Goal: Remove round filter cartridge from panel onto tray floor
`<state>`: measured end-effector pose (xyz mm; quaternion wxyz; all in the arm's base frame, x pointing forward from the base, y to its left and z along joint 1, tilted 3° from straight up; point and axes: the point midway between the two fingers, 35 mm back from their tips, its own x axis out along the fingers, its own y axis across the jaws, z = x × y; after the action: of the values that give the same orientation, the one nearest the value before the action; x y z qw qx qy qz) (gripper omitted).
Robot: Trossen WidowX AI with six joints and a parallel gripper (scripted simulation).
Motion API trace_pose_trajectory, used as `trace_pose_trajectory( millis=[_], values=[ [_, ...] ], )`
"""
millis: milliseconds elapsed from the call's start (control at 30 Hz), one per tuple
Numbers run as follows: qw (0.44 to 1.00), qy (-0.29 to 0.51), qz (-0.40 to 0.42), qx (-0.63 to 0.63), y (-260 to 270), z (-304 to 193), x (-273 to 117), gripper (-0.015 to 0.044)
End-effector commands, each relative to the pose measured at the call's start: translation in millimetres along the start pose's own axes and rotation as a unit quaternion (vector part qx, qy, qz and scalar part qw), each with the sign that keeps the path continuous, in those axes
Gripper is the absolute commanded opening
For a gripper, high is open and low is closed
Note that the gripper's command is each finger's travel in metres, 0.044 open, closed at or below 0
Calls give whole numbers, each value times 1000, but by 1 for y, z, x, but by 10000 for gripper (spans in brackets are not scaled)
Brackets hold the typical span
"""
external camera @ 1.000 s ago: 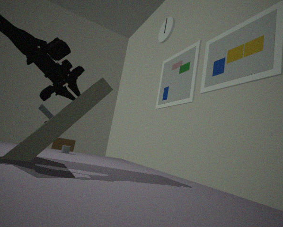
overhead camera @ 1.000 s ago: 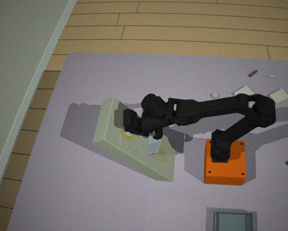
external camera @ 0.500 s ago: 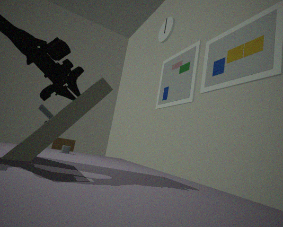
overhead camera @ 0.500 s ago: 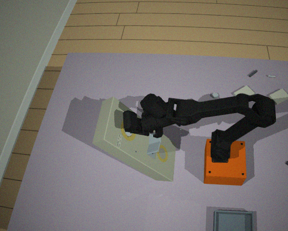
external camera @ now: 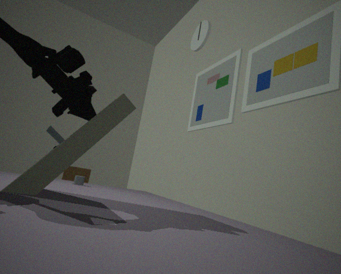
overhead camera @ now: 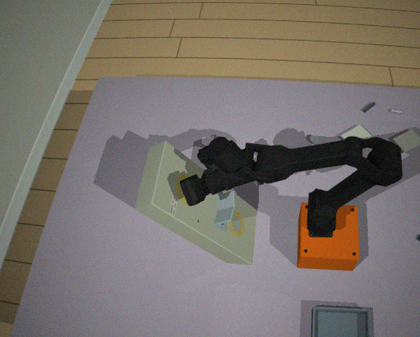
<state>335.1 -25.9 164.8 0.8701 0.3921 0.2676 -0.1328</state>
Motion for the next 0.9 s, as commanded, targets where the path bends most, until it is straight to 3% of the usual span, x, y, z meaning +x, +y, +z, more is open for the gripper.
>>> trace_pose_trajectory(
  millis=[0,433,867],
  values=[
    [997,2,-1,-78,-1,-1,6,0],
    [954,3,-1,-300,-1,-1,5,0],
    [862,3,0,-507,-1,-1,4,0]
  ],
)
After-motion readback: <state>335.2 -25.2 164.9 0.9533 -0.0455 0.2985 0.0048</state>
